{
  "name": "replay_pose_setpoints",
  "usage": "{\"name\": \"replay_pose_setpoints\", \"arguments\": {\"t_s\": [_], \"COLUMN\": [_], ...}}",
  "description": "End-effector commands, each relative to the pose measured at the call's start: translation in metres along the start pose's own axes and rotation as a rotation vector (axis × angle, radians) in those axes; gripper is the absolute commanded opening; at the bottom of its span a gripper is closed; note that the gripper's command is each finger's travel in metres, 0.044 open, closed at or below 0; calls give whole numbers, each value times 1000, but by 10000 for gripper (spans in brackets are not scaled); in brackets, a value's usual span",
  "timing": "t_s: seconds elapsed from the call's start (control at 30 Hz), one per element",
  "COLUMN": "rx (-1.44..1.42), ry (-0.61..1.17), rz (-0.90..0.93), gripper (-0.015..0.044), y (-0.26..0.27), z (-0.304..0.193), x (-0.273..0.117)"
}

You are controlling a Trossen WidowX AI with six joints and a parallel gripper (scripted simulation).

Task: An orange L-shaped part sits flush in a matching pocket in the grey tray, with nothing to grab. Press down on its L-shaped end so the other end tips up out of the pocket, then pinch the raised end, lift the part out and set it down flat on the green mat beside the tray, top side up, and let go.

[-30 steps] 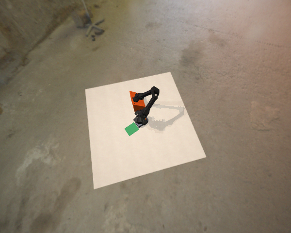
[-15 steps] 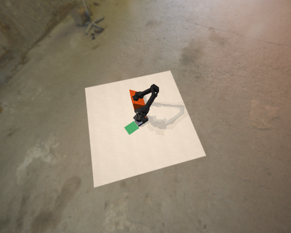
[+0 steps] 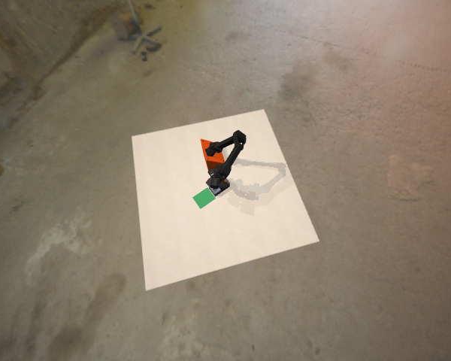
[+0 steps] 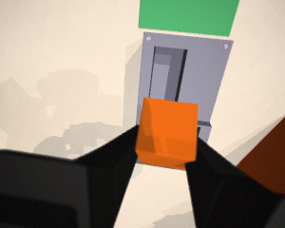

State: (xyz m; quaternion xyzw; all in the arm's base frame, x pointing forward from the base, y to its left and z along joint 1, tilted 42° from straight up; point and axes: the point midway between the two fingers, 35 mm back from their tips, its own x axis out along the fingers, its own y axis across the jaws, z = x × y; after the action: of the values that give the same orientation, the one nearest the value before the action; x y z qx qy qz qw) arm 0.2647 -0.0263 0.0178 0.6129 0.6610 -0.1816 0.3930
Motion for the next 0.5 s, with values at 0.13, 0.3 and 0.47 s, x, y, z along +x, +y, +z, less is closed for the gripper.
{"name": "replay_pose_setpoints", "arguments": {"t_s": [0.13, 0.3, 0.47], "rx": [-1, -2, -2], "ry": [-6, -7, -8], "rz": [2, 2, 2], "gripper": [0, 0, 0], "y": [-2, -4, -6], "z": [28, 47, 67], "x": [1, 1, 1]}}
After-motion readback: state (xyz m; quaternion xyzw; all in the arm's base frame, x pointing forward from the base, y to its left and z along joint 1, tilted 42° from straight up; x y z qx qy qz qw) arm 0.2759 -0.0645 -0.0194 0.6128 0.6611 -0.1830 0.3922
